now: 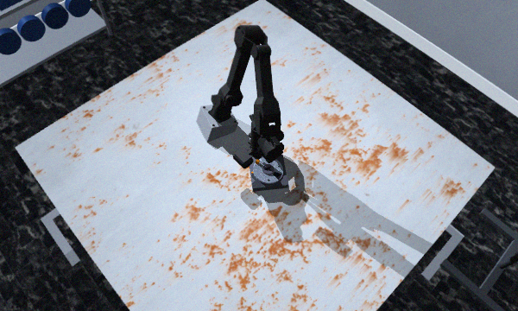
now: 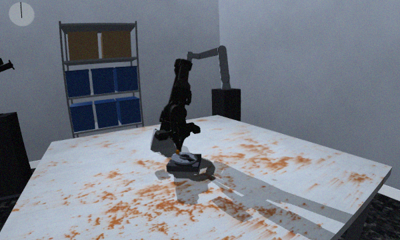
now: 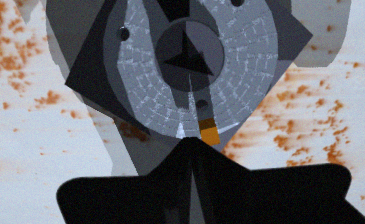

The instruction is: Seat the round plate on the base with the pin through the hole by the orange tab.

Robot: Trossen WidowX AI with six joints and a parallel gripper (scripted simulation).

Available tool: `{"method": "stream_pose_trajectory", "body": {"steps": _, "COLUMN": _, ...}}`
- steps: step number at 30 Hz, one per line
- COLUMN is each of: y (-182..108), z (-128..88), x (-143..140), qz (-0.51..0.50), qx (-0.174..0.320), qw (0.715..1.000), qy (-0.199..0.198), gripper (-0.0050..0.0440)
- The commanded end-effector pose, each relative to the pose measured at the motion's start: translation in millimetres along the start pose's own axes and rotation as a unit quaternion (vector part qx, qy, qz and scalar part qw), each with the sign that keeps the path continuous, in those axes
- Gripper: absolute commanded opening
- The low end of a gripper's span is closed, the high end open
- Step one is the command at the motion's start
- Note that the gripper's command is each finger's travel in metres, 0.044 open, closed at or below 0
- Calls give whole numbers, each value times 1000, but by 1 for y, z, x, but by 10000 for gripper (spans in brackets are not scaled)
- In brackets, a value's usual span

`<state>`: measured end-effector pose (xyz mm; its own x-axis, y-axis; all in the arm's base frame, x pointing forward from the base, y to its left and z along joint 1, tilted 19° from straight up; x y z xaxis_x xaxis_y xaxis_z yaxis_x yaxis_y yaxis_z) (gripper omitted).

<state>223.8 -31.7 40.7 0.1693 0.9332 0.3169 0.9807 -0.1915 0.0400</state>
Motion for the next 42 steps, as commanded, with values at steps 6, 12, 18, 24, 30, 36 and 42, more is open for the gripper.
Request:
{"method": "stream_pose_trajectory", "body": {"steps": 6, "y": 7, "z": -5, "x": -6, "qz": -3, "qx": -9, "qw": 1000, "qy": -2, "gripper": -50}}
{"method": "stream_pose_trajectory", "body": {"steps": 12, "y": 8, "z": -5, "x": -10, "qz": -3, "qx": -9, "qw": 1000, "qy": -2, "gripper": -50}}
{"method": "stream_pose_trajectory", "body": {"steps": 18, "y": 9, "z": -5, "x": -14, "qz": -3, "qx": -9, "qw": 1000, "qy": -2, "gripper": -50}}
{"method": "stream_pose_trajectory", "body": {"steps": 24, "y": 11, "z": -5, "x": -16, "qz": -3, "qx": -10, "qw": 1000, "qy": -3, "gripper": -50}}
{"method": "stream_pose_trajectory", "body": {"steps": 30, "y": 12, "z": -6, "x": -20, "qz": -3, "qx": -9, "qw": 1000, "qy": -4, "gripper": -50}}
{"method": "stream_pose_trajectory", "body": {"steps": 36, "y": 10, "z": -7, "x": -18, "qz": -3, "qx": -12, "qw": 1000, "qy": -4, "gripper": -50}}
{"method": "stream_pose_trajectory", "body": {"steps": 42, "y": 11, "z": -7, "x": -19, "qz": -3, "qx": -11, "qw": 1000, "qy": -3, "gripper": -50}}
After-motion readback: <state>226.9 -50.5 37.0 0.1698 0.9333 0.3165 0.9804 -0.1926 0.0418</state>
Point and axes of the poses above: the point midway between the two fingers, 35 mm back from their tips, its own z axis out along the fingers, its own x axis across the jaws, y = z × x, the point moved 1 cm from there along -z, back along the fingers, and after that the axes turned 9 degrees about z, right-handed, at the moved point
